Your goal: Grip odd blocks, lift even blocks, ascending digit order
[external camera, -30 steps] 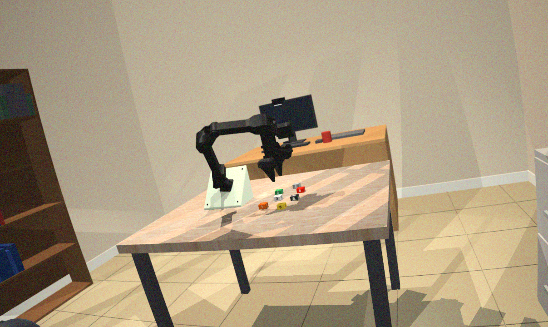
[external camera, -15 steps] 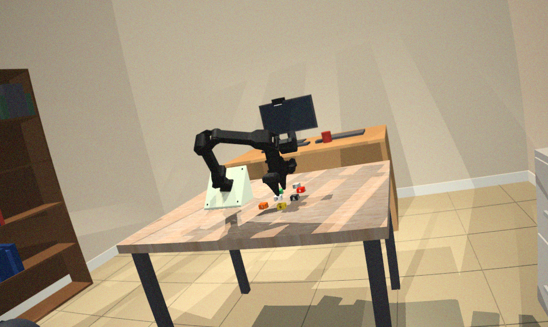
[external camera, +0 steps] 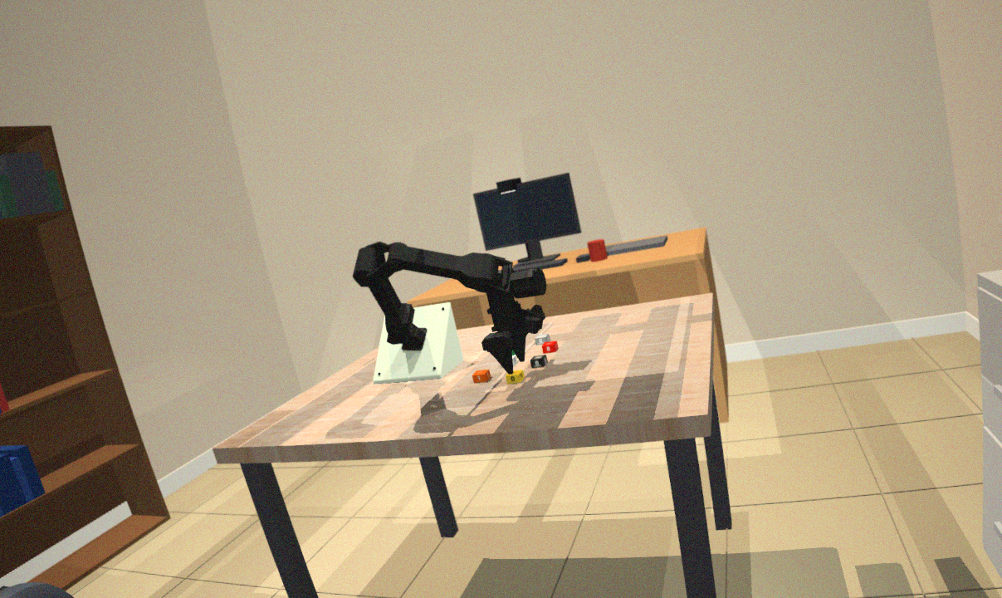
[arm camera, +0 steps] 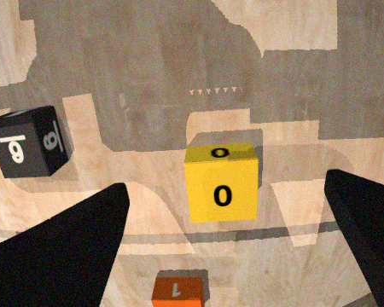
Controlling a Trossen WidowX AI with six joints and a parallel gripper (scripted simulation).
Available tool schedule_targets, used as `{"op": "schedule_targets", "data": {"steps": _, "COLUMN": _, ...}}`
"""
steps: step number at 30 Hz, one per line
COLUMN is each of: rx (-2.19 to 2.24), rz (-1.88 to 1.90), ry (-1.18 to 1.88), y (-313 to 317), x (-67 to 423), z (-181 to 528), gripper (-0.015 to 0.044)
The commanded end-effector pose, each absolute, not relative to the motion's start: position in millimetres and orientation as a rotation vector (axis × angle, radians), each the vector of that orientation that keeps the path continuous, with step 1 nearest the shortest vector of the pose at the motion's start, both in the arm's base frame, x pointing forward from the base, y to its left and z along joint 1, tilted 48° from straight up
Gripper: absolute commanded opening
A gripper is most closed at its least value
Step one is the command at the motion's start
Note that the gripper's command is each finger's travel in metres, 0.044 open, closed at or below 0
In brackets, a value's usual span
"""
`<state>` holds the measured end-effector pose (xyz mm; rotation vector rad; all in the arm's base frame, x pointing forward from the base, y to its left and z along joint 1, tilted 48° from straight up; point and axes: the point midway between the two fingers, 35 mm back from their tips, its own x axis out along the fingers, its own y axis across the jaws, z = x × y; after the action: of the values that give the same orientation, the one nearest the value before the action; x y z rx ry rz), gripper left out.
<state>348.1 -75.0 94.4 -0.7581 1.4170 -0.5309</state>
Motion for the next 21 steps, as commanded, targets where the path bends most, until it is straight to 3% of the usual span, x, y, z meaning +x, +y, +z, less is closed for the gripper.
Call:
{"op": "schedule_targets", "data": {"steps": 1, "rx": -0.765, "rz": -0.531, "ry": 1.421, "y": -80.3, "x": 347.8, "z": 90.1, "gripper": 0.04}}
{"op": "schedule_targets", "data": {"steps": 12, "rx": -0.766, "rz": -0.532, "ry": 1.421, "y": -92.0, "x": 348.8, "z": 80.0, "gripper": 0.04}}
{"op": "schedule_targets", "data": {"steps": 21, "rx": -0.766, "rz": -0.532, "ry": 1.421, "y": -92.0, "x": 348.8, "z": 80.0, "gripper": 0.0164}}
